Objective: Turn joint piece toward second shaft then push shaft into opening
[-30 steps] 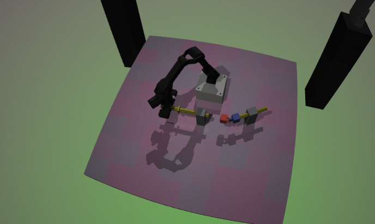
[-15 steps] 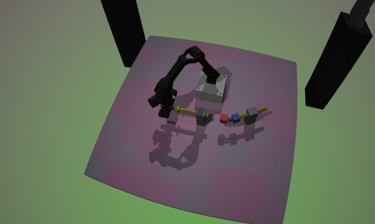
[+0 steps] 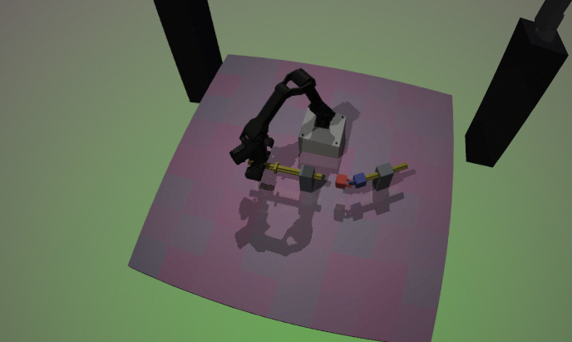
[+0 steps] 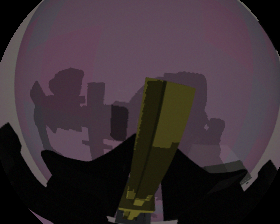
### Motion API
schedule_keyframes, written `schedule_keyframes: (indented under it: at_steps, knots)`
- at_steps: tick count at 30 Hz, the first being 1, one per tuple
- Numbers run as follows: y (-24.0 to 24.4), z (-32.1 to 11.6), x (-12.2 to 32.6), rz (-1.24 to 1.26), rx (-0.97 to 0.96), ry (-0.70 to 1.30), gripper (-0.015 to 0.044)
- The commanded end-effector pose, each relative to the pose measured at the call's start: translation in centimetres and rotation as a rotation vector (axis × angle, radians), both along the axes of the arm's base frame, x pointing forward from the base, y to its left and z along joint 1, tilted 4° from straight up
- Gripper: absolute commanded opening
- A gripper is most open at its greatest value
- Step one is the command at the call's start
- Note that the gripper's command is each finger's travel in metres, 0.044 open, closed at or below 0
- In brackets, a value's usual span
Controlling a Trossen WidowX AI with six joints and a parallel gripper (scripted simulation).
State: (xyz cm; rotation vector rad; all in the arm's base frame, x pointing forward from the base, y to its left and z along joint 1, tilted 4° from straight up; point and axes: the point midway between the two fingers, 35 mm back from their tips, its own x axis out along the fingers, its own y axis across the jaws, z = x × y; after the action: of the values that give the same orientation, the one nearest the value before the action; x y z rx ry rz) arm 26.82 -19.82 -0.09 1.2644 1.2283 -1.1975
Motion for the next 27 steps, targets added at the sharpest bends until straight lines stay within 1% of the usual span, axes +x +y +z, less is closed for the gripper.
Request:
schedule_keyframes:
  at_steps: [1, 27]
  knots:
    - [0.8, -0.1, 0.0, -0.002, 0.006, -0.005, 0.0000]
    - [4.5, 0.0, 0.1, -0.002, 0.010, -0.007, 0.0000]
